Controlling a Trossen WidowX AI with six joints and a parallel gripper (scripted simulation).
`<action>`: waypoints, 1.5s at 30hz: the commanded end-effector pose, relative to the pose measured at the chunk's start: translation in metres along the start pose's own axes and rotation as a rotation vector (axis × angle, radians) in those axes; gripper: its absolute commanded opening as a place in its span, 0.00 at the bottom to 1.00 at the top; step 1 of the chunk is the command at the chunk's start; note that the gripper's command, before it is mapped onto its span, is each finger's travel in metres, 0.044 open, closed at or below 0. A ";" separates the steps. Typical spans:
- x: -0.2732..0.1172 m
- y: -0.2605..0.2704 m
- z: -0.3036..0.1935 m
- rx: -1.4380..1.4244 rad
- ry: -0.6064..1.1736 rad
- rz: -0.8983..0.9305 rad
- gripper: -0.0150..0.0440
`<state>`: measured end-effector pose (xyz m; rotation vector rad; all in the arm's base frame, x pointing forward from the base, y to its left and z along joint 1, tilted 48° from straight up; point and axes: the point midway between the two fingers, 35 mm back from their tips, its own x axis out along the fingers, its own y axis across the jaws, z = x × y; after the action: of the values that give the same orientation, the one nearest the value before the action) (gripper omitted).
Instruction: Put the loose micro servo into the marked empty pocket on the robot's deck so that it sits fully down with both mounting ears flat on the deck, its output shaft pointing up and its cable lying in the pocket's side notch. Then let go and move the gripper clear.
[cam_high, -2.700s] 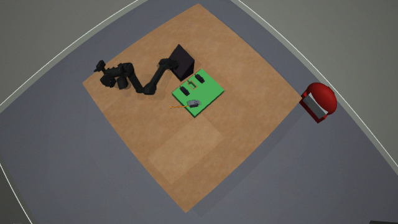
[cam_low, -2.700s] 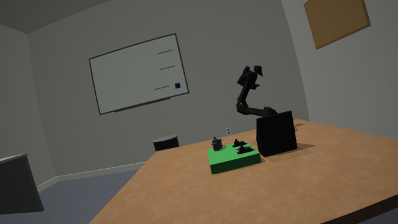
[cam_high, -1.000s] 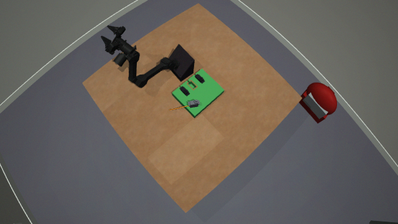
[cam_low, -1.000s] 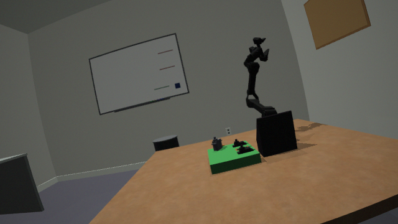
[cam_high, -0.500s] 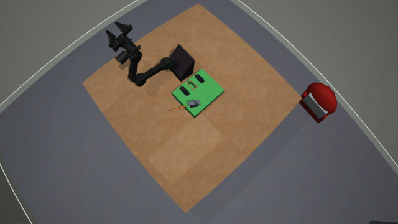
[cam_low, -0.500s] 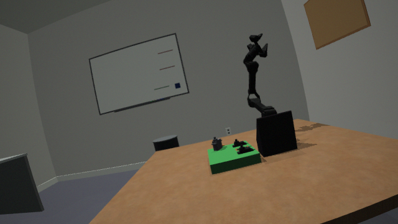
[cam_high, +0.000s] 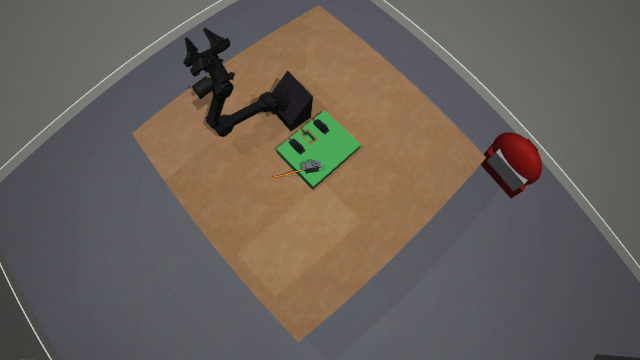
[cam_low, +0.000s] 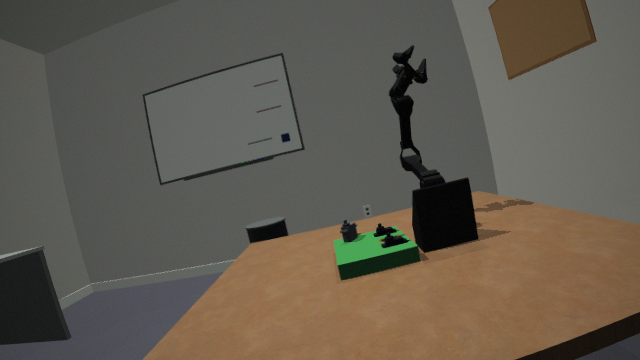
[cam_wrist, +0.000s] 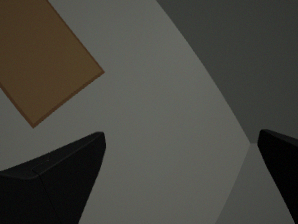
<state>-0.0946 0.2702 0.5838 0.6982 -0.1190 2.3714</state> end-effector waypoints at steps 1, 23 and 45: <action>-0.003 -0.023 -0.006 -0.017 0.014 -0.078 1.00; -0.038 -0.120 -0.028 -0.049 0.080 -0.421 1.00; -0.124 -0.229 -0.055 -0.076 0.220 -0.880 1.00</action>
<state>0.0836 0.3890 0.4653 0.3748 0.1422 1.6333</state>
